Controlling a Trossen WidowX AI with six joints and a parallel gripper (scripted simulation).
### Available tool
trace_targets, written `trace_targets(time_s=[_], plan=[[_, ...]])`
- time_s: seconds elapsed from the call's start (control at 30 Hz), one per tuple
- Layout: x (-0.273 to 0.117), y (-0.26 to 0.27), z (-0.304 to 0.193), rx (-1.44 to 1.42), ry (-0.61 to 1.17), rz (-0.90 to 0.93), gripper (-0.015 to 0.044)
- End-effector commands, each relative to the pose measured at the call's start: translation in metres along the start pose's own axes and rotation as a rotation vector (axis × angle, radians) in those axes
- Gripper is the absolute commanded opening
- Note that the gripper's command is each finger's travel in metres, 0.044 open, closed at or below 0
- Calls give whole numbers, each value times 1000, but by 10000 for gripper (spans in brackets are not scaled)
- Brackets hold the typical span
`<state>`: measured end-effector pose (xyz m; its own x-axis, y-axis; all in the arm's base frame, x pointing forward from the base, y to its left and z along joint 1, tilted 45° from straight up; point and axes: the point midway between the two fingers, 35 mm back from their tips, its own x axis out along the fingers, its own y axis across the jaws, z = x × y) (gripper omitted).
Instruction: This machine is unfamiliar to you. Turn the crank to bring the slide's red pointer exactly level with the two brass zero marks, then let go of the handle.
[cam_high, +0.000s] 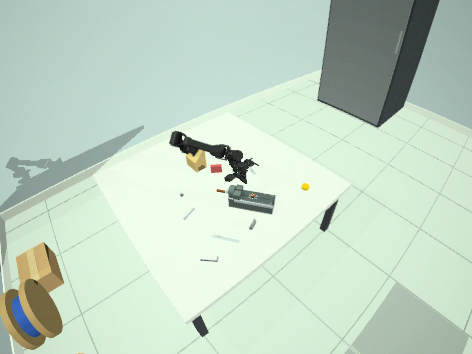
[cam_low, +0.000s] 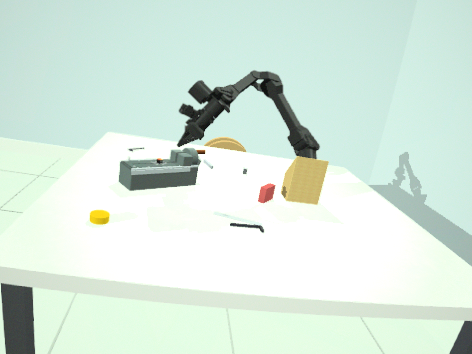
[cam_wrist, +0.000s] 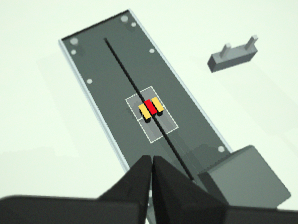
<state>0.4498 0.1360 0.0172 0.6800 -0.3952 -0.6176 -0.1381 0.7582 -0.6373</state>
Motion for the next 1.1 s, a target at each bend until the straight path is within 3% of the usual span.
trace_targets(time_s=[0.0, 0.37, 0.9, 1.07], plan=[[0, 0, 0, 0, 0, -1, 0], [0, 0, 0, 0, 0, 0, 0], [-4, 1, 3, 0, 0, 1, 420], [-35, 5, 26, -1, 0, 4, 440]])
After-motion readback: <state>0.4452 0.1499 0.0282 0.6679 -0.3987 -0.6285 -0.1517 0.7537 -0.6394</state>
